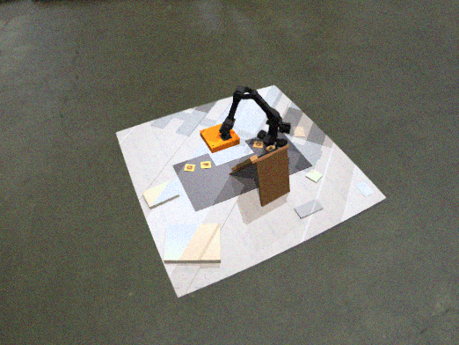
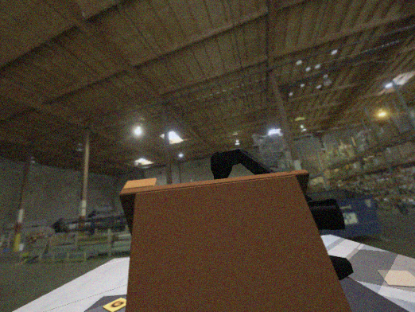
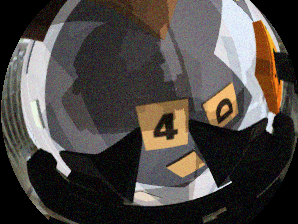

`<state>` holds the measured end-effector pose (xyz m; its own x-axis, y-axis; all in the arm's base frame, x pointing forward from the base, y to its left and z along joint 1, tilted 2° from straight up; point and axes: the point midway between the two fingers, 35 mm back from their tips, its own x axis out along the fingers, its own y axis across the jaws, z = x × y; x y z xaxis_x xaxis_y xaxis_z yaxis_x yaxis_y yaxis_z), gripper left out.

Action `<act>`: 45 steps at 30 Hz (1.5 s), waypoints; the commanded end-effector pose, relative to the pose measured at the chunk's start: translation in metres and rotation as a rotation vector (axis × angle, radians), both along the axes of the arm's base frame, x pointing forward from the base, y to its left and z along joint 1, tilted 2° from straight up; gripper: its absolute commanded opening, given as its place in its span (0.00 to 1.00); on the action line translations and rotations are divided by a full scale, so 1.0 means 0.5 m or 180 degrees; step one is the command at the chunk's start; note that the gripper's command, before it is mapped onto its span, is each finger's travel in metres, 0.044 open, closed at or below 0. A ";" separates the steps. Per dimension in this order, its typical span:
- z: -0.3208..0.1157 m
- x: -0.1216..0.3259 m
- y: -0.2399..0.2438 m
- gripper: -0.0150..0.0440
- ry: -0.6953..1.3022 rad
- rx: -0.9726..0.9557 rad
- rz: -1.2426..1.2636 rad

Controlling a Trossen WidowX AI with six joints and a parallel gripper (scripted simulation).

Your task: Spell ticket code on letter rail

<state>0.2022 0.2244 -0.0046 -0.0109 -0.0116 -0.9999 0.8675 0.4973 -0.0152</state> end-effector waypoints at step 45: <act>0.043 -0.008 -0.005 0.25 -0.0014 0.0003 -0.0014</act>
<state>0.1971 0.2211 0.0141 -0.0114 -0.0124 -0.9999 0.8674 0.4973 -0.0161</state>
